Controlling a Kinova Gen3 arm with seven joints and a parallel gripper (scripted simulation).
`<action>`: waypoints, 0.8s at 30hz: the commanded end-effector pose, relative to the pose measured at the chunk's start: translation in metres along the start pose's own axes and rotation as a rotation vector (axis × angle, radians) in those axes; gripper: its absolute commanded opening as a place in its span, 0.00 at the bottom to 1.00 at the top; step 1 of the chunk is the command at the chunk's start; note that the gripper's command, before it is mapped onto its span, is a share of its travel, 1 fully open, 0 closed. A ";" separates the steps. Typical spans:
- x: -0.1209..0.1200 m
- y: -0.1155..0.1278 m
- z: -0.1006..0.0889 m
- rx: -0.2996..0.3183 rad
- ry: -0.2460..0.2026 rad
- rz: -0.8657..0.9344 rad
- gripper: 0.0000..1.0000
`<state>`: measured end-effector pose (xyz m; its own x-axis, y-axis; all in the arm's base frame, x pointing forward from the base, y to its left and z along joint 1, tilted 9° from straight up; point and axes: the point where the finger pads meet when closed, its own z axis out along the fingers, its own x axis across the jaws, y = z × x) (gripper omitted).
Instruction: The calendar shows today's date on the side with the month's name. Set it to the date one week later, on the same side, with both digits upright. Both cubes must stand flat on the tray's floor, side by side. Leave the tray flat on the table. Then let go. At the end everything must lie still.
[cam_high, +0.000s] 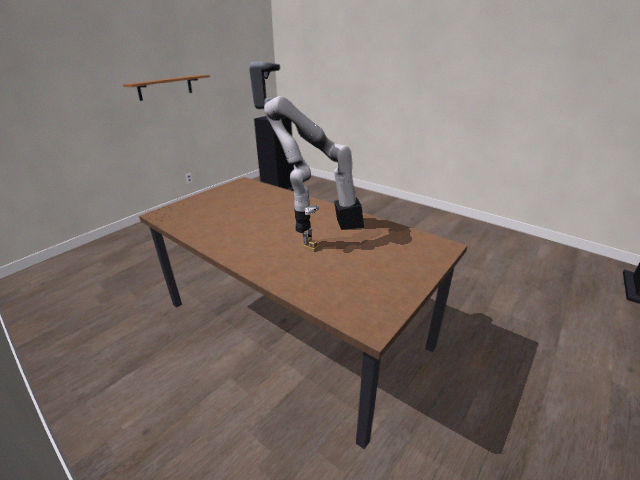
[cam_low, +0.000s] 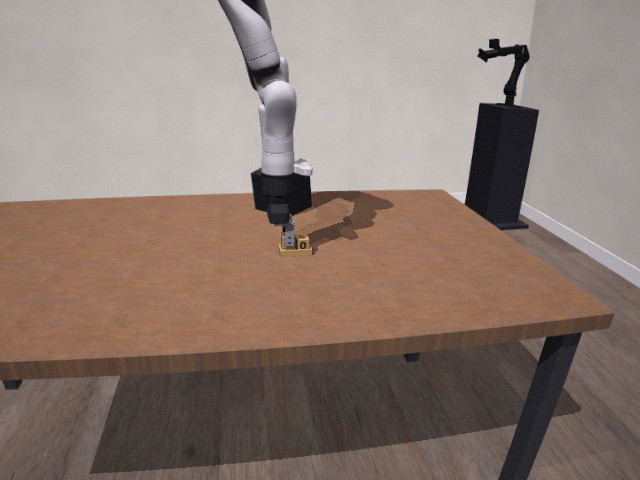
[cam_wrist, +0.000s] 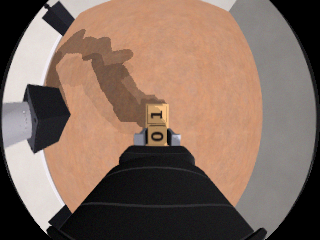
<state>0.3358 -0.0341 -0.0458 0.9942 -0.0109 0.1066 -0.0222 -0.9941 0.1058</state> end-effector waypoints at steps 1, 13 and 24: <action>0.000 0.000 0.001 0.000 0.000 0.000 0.60; 0.000 0.000 0.005 0.000 0.000 0.000 0.60; 0.000 0.000 0.009 0.000 0.000 0.000 0.60</action>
<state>0.3367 -0.0350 -0.0540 0.9942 -0.0109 0.1068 -0.0223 -0.9941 0.1057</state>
